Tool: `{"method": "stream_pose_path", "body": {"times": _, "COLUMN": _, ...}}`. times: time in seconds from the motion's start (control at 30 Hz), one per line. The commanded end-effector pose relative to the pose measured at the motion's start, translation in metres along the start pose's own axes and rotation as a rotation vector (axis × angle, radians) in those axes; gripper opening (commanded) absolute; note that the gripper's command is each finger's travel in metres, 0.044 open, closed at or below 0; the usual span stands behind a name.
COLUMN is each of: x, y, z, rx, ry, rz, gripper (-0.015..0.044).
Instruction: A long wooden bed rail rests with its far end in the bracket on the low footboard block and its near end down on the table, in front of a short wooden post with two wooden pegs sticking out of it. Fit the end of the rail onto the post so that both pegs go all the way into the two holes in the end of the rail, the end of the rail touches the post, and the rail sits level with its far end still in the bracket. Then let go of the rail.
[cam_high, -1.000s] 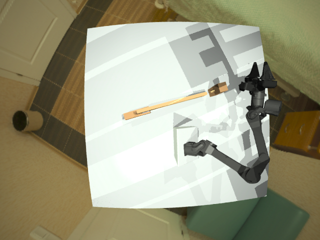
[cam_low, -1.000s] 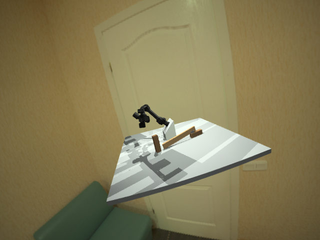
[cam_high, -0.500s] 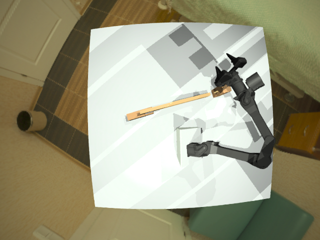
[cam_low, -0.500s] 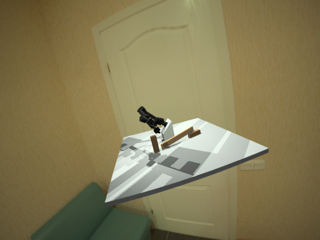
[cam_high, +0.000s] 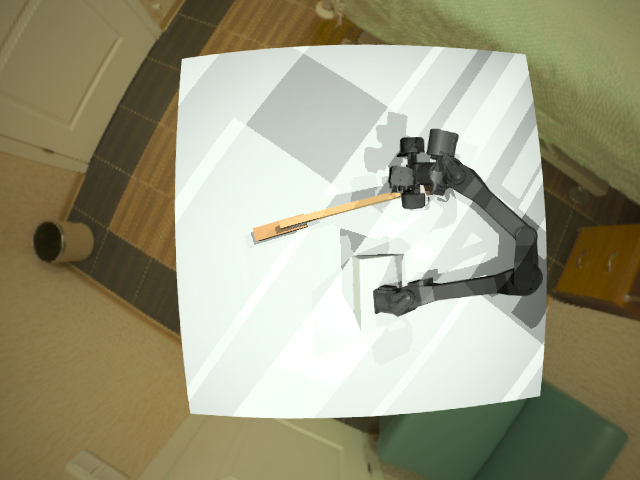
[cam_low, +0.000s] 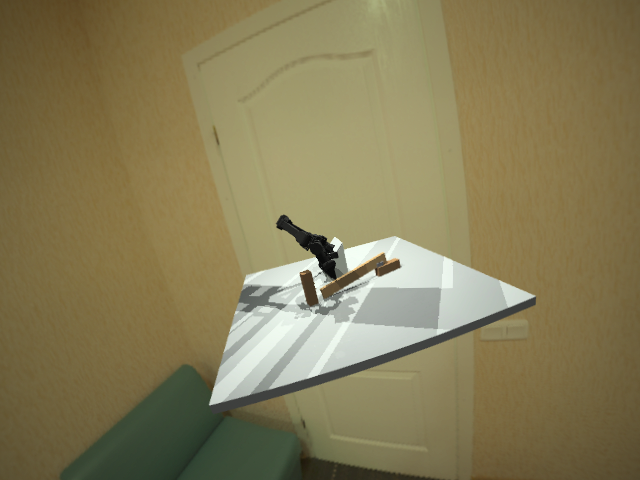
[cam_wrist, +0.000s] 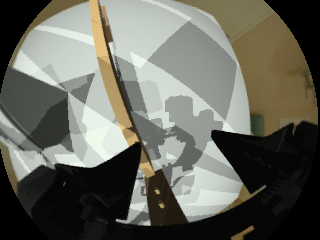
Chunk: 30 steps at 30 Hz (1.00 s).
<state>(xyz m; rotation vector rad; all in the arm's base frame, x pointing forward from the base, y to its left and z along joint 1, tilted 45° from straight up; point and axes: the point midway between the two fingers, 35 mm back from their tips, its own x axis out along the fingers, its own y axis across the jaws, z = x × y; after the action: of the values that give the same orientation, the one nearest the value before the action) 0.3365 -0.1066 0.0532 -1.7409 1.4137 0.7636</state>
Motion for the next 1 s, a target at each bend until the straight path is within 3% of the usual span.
{"method": "stream_pose_path", "body": {"times": 0.0, "x": 0.009, "y": 0.042, "z": -0.001, "rx": -0.155, "ry": 0.173, "rz": 0.246, "gripper": 0.044}}
{"method": "stream_pose_path", "body": {"times": 0.97, "x": 0.038, "y": 0.055, "z": -0.009, "rx": -0.184, "ry": 0.199, "rz": 0.279, "gripper": 0.044}}
